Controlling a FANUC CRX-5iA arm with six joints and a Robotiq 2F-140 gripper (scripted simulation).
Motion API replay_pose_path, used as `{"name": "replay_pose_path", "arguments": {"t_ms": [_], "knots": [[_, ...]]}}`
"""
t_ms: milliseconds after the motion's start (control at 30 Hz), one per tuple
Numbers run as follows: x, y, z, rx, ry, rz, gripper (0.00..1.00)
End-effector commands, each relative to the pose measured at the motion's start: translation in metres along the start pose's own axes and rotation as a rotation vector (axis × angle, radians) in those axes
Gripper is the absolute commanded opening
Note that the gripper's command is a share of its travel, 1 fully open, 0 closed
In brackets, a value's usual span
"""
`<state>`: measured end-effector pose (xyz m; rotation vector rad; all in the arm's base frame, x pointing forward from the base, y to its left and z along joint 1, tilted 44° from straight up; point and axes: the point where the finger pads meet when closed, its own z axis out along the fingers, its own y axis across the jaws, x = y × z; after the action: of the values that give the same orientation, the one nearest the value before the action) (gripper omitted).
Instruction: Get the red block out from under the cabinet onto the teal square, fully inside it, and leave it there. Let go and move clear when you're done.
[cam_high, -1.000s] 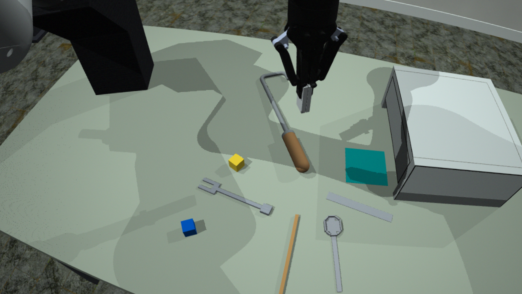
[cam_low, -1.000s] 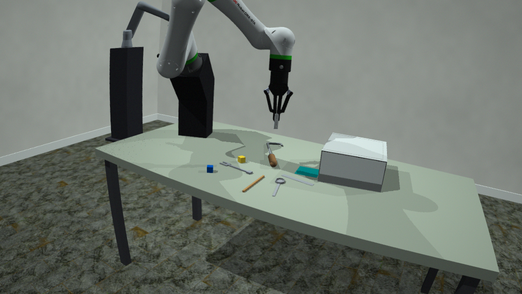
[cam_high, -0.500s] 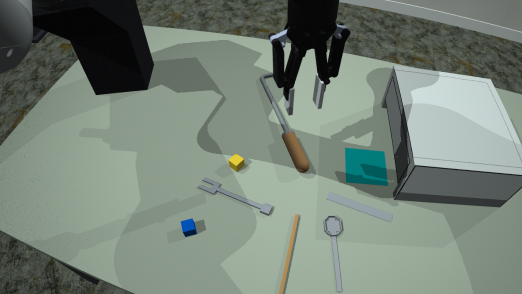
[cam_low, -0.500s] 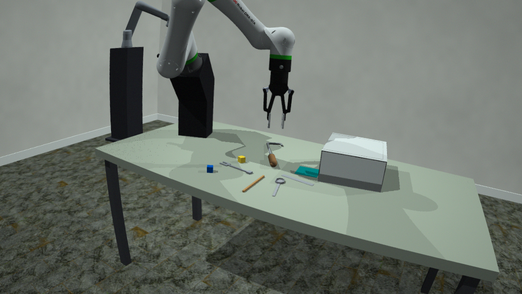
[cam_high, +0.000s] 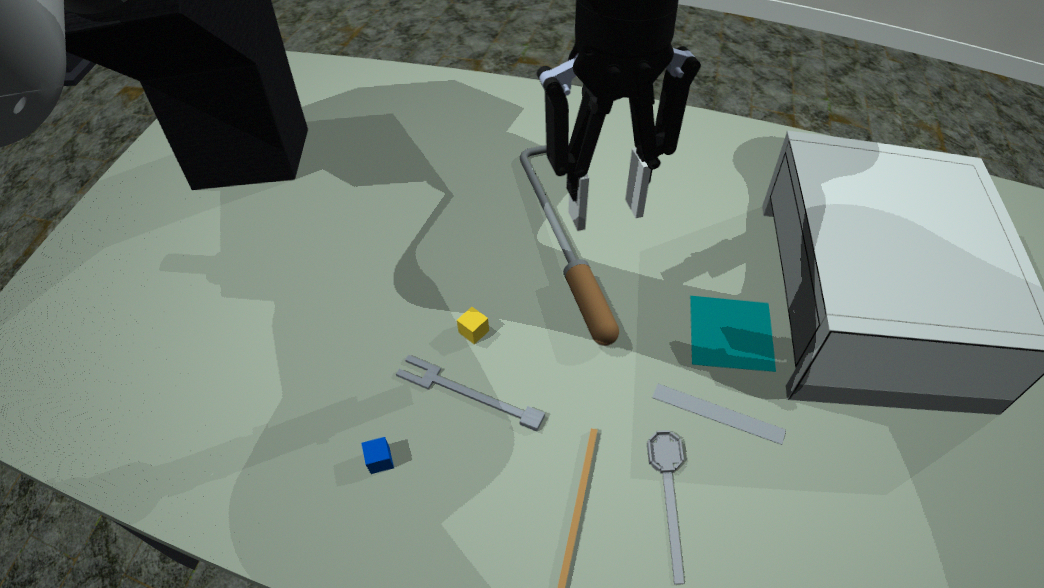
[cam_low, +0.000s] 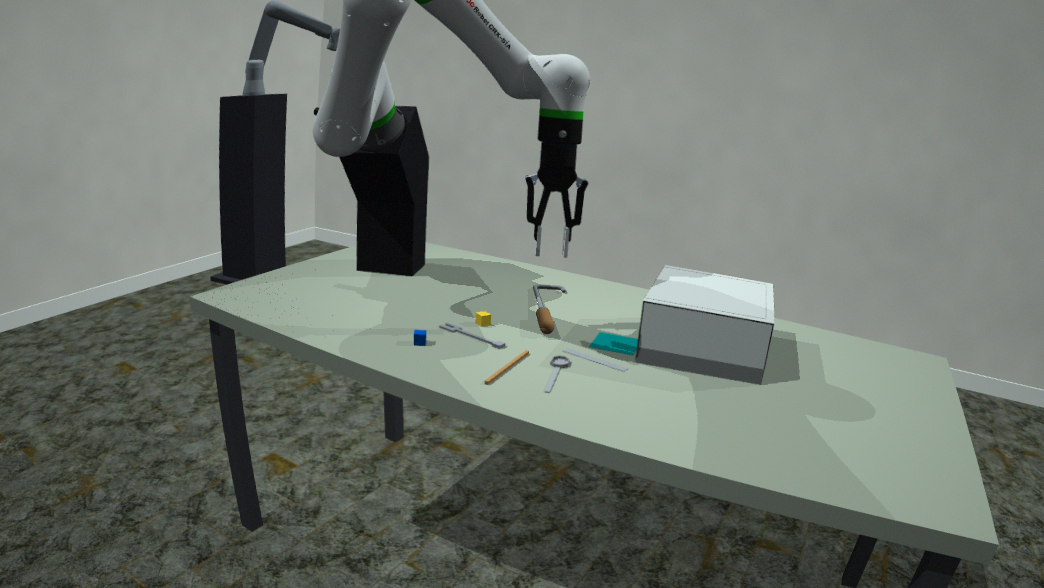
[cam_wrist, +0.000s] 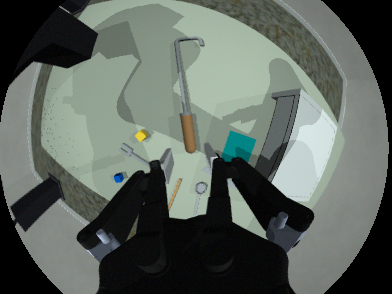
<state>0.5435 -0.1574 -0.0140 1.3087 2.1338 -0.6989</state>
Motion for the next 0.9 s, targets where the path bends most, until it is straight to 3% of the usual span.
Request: {"name": "replay_pose_path", "arguments": {"t_ms": [0,500,867], "knots": [[0.000,0.000,0.000,0.000,0.000,0.000,0.35],[0.000,0.000,0.005,-0.001,-0.001,0.001,0.35],[0.000,0.000,0.031,-0.001,-0.001,0.001,0.35]]}}
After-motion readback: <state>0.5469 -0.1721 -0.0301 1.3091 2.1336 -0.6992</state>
